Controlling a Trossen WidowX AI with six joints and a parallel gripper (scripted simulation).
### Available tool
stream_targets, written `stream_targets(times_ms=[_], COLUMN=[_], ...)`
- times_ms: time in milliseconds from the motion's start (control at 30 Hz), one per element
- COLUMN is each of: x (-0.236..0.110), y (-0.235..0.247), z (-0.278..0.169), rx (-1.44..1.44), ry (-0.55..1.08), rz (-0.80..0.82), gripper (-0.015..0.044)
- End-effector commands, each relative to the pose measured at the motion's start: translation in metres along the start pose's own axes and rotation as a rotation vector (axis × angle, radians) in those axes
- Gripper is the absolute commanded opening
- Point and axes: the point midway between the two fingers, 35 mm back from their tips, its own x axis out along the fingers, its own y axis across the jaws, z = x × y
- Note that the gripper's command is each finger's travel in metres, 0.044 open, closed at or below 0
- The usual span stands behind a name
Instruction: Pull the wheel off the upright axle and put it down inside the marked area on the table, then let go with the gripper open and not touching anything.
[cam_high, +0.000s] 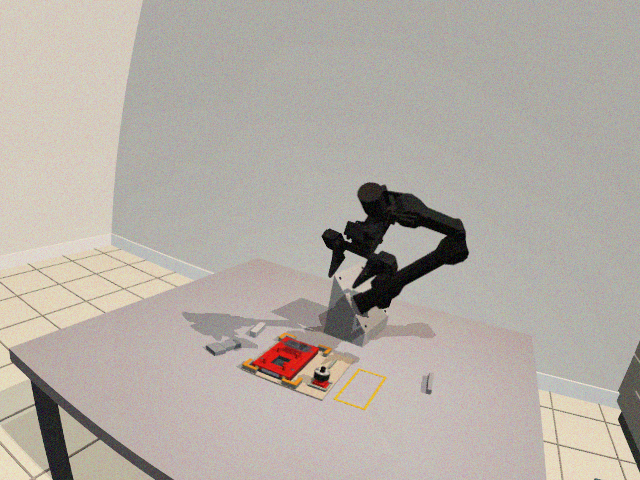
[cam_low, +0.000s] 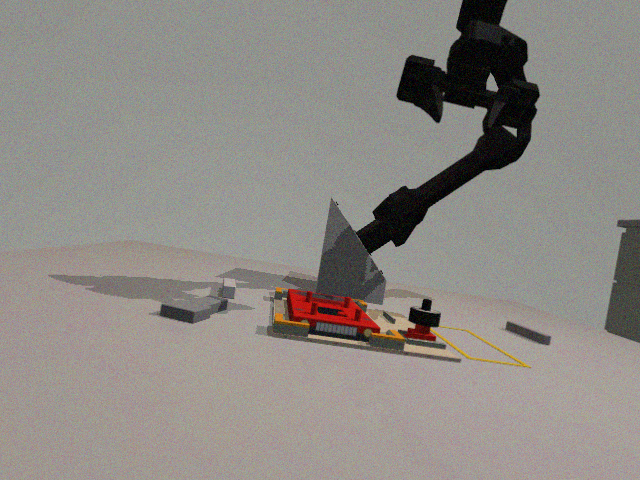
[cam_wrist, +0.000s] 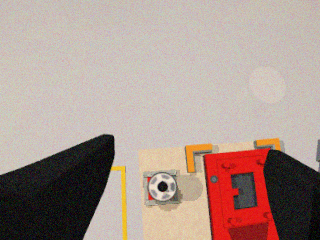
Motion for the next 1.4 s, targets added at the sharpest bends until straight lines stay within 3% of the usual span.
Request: stream_targets(times_ms=[0,367,767,1133,1333,1367], x=[0.046,0.148,0.145,0.197,0.2,0.198], y=[-0.002,0.006,0.01,0.018,0.02,0.02], z=[-0.02,-0.092,-0.1,-0.143,-0.146,-0.144], rx=[0.004,-0.121,-0.122,-0.121,-0.121,-0.133], ry=[0.187,0.663,0.671,0.671,0.671,0.673], rz=[0.025,0.145,0.147,0.15,0.151,0.148], gripper=[0.03,0.03,0.03,0.03,0.03,0.0274])
